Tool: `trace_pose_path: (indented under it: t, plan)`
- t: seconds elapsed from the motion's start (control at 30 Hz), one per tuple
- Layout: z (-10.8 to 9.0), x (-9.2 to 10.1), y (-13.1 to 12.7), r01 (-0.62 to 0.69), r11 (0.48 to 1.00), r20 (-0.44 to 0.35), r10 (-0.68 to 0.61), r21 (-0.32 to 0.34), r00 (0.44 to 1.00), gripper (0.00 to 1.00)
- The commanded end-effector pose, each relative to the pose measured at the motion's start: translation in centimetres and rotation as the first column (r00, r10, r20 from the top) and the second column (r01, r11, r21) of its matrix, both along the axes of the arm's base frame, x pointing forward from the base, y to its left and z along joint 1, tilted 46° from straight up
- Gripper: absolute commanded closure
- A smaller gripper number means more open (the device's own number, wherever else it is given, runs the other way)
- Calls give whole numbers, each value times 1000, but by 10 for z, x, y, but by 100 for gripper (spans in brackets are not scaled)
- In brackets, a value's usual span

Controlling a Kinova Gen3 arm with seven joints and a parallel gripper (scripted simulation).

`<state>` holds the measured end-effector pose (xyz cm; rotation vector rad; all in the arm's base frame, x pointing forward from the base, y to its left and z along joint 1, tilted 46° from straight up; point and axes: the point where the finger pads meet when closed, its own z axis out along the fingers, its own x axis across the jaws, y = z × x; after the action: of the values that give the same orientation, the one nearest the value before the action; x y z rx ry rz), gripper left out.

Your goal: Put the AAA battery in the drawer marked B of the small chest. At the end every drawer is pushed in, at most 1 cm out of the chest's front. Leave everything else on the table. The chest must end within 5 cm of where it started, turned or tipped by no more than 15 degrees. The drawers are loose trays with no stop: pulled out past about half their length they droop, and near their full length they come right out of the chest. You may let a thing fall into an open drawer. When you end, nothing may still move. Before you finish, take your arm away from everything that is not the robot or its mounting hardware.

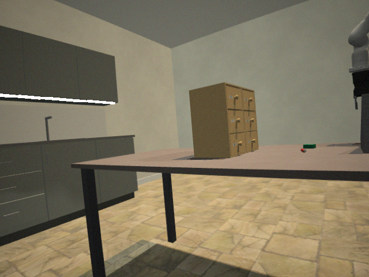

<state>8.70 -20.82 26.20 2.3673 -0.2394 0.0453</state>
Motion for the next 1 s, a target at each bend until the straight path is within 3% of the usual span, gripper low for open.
trace_pose_path:
  t: [0.0, 0.17, 0.33, 0.4, 0.47, 0.7, 0.9, 0.97]
  plan:
    - [3, 3, 1, 12, 1000, 11, -12, -4, 1000, 0]
    - [17, 18, 5, 17, 999, 26, -16, -27, 1000, 0]
    - [41, 52, 20, 14, 998, 47, -11, -69, 999, 0]
    - [41, 52, 20, 14, 998, 47, -11, -69, 999, 0]
    - [52, 71, 31, 9, 996, 55, -4, -88, 998, 0]
    - [72, 151, 100, -14, 991, 78, 24, -133, 997, 0]
    - [47, 212, 184, -56, 991, 45, 62, -125, 997, 0]
    - [47, 212, 184, -56, 991, 45, 62, -125, 997, 0]
